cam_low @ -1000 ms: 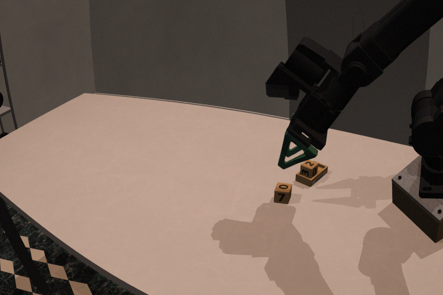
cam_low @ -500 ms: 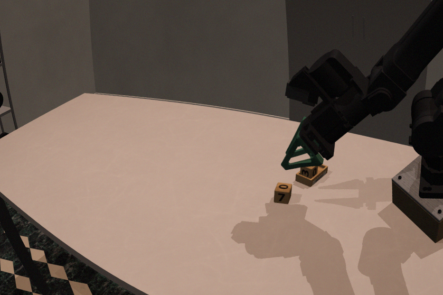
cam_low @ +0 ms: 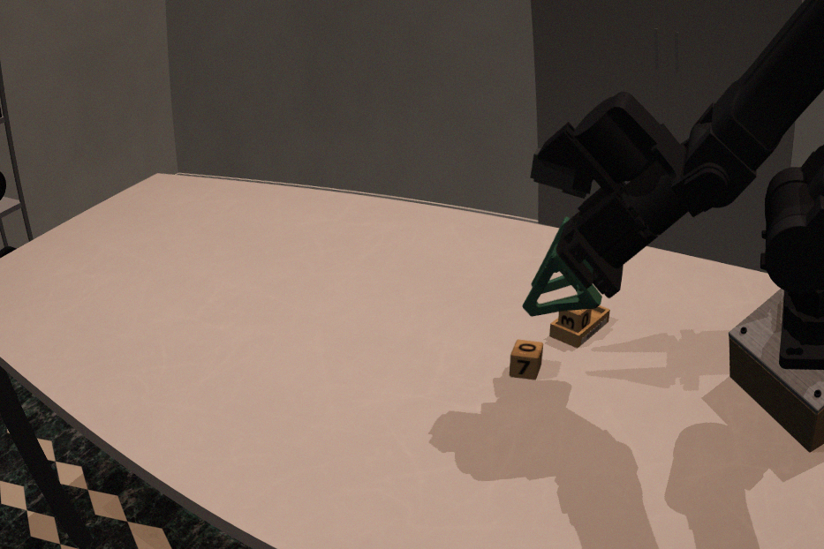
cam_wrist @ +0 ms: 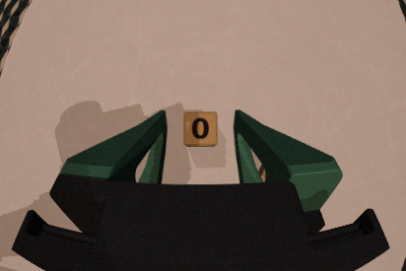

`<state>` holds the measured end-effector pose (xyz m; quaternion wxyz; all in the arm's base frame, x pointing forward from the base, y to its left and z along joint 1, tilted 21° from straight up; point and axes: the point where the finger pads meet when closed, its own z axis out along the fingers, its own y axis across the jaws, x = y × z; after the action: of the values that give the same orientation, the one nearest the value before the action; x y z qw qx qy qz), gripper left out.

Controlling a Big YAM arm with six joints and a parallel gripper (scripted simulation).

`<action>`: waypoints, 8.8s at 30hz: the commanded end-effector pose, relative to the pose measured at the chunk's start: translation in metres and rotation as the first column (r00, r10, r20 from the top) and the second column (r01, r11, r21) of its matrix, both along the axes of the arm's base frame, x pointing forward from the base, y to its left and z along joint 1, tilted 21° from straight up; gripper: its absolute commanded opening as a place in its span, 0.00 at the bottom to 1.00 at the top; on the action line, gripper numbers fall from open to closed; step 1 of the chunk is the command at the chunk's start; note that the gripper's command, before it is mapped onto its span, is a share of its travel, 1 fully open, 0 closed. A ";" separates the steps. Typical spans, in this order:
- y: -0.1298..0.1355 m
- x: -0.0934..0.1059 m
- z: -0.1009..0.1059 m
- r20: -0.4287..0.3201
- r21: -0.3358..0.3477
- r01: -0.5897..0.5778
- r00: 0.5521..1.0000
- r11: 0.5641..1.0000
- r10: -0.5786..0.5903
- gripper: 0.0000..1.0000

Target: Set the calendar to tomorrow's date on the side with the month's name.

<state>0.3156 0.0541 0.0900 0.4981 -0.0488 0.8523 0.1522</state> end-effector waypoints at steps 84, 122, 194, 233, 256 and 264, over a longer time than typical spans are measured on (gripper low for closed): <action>0.024 0.020 -0.063 0.010 0.010 -0.007 1.000 1.000 0.007 0.45; 0.024 0.020 -0.063 0.010 0.009 -0.008 1.000 1.000 0.008 0.26; -0.002 0.019 0.023 0.017 -0.015 -0.002 1.000 1.000 0.003 0.26; 0.005 0.022 0.023 -0.519 -0.110 -0.175 0.850 0.978 0.094 0.26; 0.006 0.024 0.018 -0.813 -0.114 -0.303 0.576 0.946 0.086 0.26; 0.006 0.024 0.018 -0.840 -0.111 -0.318 0.537 0.942 0.082 0.26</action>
<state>0.3233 0.0545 0.0967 0.0053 -0.1154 0.9875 0.1075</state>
